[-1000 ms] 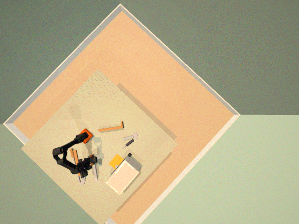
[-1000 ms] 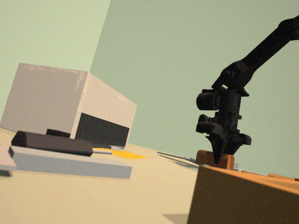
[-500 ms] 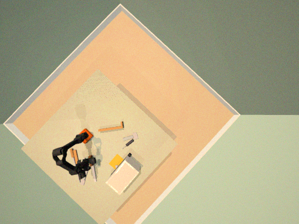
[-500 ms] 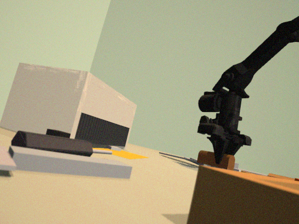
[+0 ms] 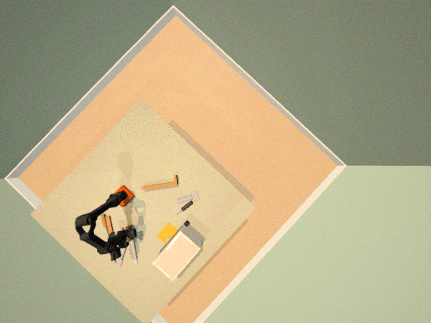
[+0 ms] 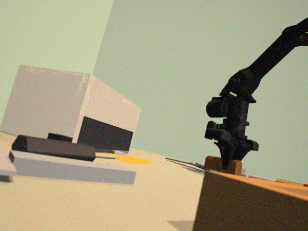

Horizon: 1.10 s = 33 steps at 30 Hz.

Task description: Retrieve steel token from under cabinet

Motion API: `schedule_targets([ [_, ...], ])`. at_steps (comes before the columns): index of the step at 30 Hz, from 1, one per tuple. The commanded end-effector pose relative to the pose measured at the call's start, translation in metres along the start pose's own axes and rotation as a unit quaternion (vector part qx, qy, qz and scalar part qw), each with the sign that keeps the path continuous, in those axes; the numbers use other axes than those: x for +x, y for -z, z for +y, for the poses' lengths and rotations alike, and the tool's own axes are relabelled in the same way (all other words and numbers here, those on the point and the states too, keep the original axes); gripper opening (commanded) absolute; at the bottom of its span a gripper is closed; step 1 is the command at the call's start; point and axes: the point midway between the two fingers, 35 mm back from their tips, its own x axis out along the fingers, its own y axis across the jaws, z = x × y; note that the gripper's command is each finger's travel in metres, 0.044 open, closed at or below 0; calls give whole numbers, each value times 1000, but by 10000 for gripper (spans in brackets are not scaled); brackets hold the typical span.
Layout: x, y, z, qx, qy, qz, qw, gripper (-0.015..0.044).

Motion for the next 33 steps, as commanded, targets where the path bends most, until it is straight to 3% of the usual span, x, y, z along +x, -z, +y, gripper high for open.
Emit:
schedule_targets([
  [1,-6,-9,-5,-3,3,-14,1000,0],
  [33,-8,-34,-38,-3,4,-16,1000,0],
])
